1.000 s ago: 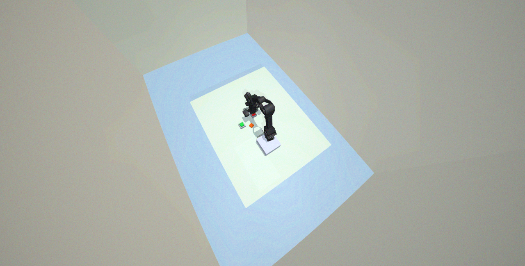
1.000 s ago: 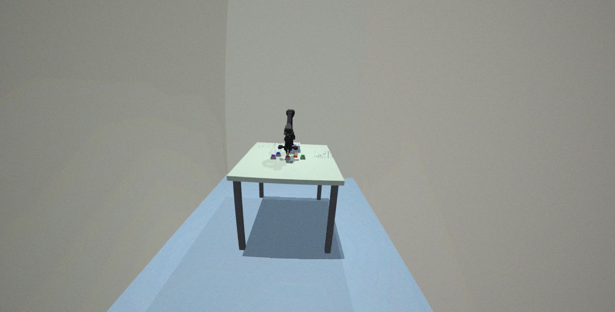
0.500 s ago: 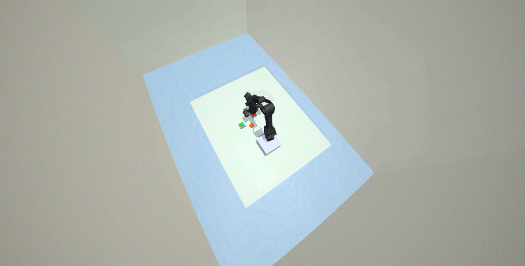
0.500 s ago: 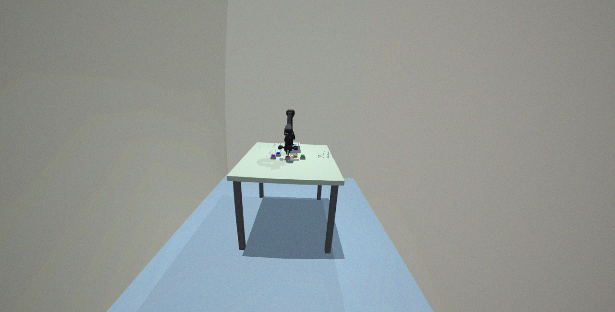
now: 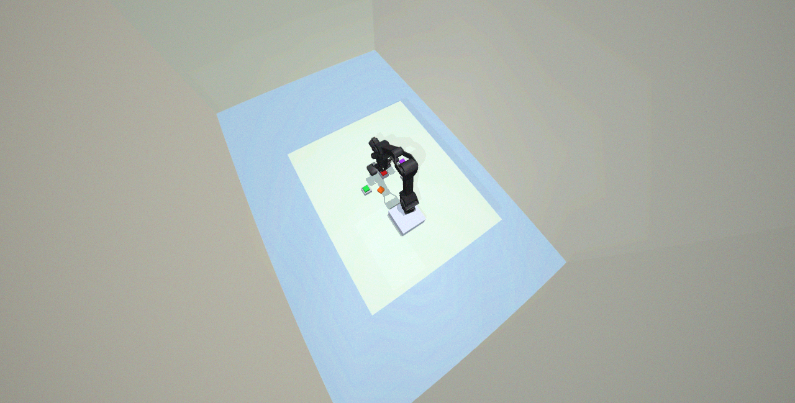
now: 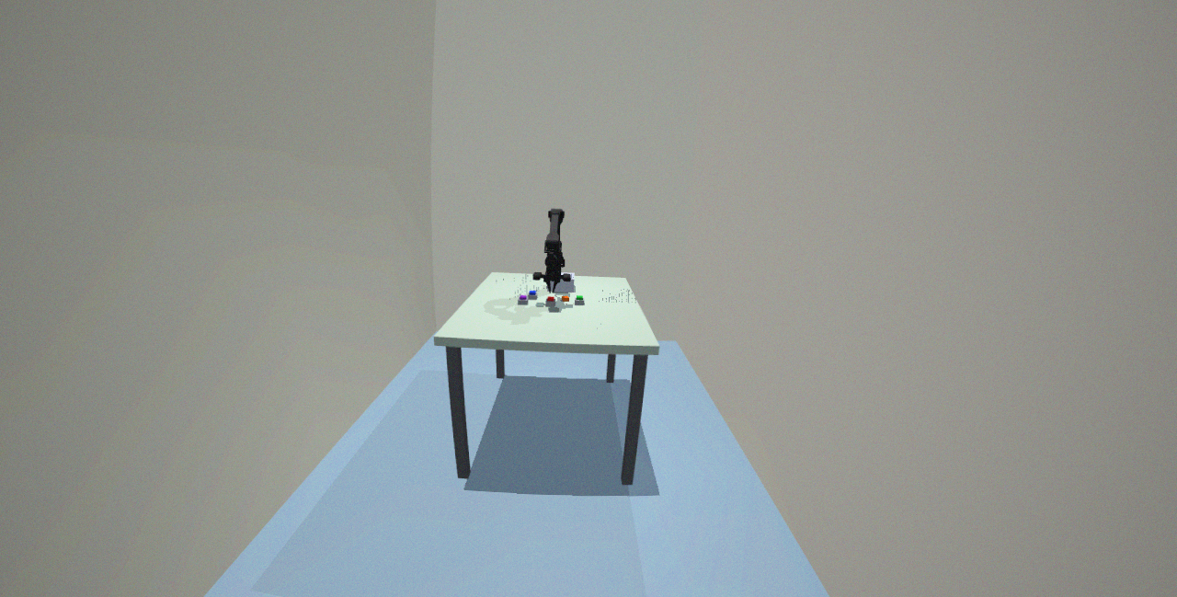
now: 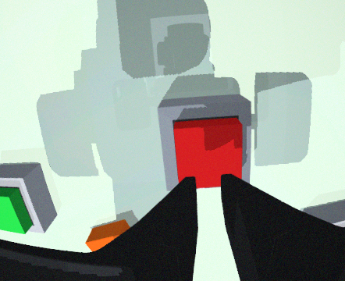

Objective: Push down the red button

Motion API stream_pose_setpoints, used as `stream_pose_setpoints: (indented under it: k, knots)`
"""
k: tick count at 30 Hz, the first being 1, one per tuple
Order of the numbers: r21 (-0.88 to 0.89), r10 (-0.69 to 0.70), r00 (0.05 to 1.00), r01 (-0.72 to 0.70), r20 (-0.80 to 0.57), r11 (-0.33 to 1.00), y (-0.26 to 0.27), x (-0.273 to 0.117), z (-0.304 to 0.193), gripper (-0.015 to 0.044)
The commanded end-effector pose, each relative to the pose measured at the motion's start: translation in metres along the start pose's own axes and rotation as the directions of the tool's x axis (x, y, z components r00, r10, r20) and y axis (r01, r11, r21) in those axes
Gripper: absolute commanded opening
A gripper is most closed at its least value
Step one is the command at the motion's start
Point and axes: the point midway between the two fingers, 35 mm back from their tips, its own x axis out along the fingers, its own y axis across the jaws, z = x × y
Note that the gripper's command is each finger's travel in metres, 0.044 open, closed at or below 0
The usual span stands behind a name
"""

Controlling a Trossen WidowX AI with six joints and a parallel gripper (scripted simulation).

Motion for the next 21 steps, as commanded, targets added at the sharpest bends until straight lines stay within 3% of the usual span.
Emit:
stream_pose_setpoints:
  k: [1,11,15,21]
  knots:
    - [-0.028,0.008,1.000,-0.008,0.011,1.000,0.033,-0.013,0.005,0.0125]
    - [-0.036,0.020,1.000,-0.020,0.006,0.999,0.170,-0.053,-0.021,0.0387]
    - [-0.007,0.023,1.000,-0.023,0.009,1.000,0.208,-0.067,-0.041,0.0400]
    - [-0.005,0.023,1.000,-0.023,0.009,1.000,0.210,-0.068,-0.042,0.0400]
